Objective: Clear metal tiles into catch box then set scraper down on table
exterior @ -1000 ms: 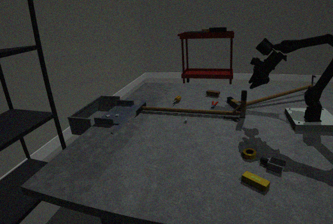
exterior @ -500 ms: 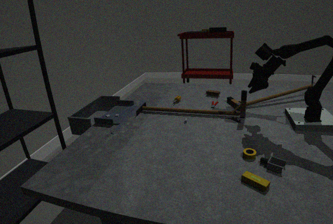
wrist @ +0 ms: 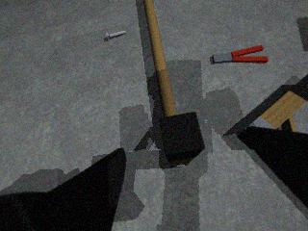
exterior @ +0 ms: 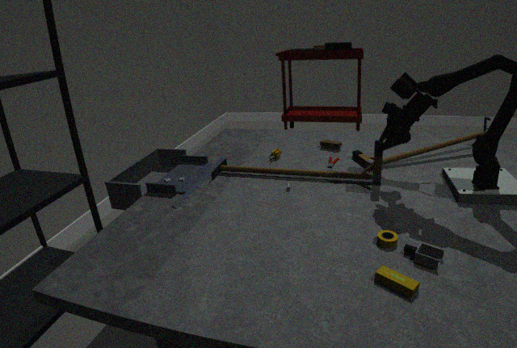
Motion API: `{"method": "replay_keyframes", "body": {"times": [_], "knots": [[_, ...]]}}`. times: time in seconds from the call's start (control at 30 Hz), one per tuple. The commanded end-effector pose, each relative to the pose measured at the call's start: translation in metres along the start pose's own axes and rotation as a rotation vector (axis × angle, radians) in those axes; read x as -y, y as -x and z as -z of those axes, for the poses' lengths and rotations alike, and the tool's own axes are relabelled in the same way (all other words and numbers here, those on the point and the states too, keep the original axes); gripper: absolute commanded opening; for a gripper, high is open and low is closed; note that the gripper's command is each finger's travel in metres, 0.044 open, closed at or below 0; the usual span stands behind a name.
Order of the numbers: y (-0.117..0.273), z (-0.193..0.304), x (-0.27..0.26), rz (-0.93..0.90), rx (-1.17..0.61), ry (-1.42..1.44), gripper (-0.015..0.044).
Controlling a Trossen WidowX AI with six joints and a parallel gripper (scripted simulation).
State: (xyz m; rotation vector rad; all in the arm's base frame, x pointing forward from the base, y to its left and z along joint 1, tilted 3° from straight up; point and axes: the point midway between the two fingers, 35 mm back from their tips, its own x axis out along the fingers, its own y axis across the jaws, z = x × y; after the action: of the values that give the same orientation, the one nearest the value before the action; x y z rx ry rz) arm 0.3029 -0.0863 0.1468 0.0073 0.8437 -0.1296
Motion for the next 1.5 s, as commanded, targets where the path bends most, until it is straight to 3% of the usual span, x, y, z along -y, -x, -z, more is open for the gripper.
{"method": "replay_keyframes", "body": {"times": [0.0, 1.03, 1.43, 1.47], "knots": [[-0.009, 0.005, 0.000, -0.001, -0.015, -0.005, 0.0440], [-0.054, 0.008, -0.002, -0.001, -0.013, -0.005, 0.0440], [-0.051, 0.004, -0.002, -0.005, -0.001, 0.001, 0.0125], [-0.051, 0.004, -0.002, -0.005, -0.001, 0.001, 0.0118]]}}
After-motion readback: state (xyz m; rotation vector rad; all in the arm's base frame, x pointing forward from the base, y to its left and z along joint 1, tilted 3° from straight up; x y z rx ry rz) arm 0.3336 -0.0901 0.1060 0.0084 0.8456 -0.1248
